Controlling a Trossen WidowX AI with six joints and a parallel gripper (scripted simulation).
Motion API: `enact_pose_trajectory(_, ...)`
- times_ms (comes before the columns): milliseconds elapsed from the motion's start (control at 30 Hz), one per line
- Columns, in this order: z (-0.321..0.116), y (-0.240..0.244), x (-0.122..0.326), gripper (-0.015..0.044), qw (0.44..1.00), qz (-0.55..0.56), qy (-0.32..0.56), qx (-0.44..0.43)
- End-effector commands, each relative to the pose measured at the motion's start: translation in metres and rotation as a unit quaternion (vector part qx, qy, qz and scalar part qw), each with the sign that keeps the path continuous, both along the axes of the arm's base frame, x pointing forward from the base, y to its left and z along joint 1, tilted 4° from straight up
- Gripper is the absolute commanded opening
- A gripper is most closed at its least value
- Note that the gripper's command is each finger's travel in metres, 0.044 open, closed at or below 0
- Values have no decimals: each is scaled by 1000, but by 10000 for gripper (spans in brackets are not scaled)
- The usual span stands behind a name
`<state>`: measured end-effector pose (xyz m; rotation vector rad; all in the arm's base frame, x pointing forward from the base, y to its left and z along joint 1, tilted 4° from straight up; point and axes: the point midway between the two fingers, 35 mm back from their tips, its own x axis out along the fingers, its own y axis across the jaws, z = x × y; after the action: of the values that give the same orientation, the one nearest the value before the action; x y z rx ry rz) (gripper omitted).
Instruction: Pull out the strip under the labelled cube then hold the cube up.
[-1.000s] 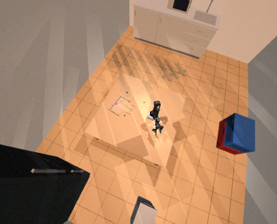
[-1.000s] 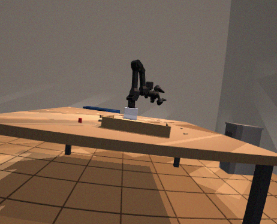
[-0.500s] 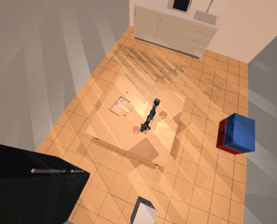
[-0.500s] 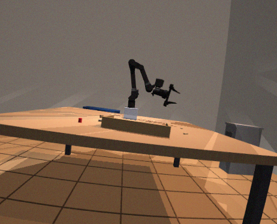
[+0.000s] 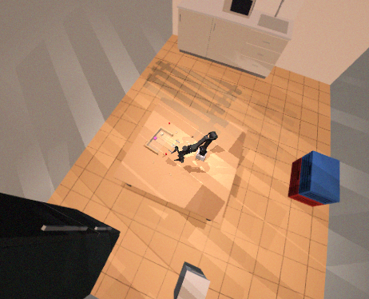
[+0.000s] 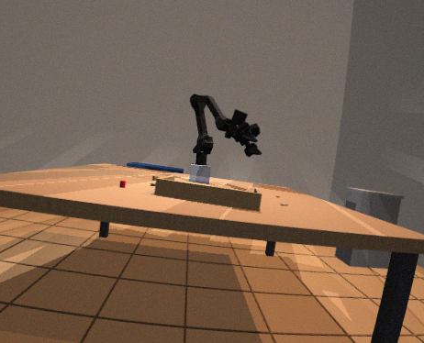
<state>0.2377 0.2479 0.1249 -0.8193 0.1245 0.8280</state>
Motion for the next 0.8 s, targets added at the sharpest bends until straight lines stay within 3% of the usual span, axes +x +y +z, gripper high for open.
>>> enact_pose_trajectory(0, 5, -43, 34, 400, 990, -113, 63, 52)
enact_pose_trajectory(333, 8, -178, 77, 400, 867, -410, 192, 210)
enact_pose_trajectory(767, 8, -181, 78, 400, 863, -415, 193, 214)
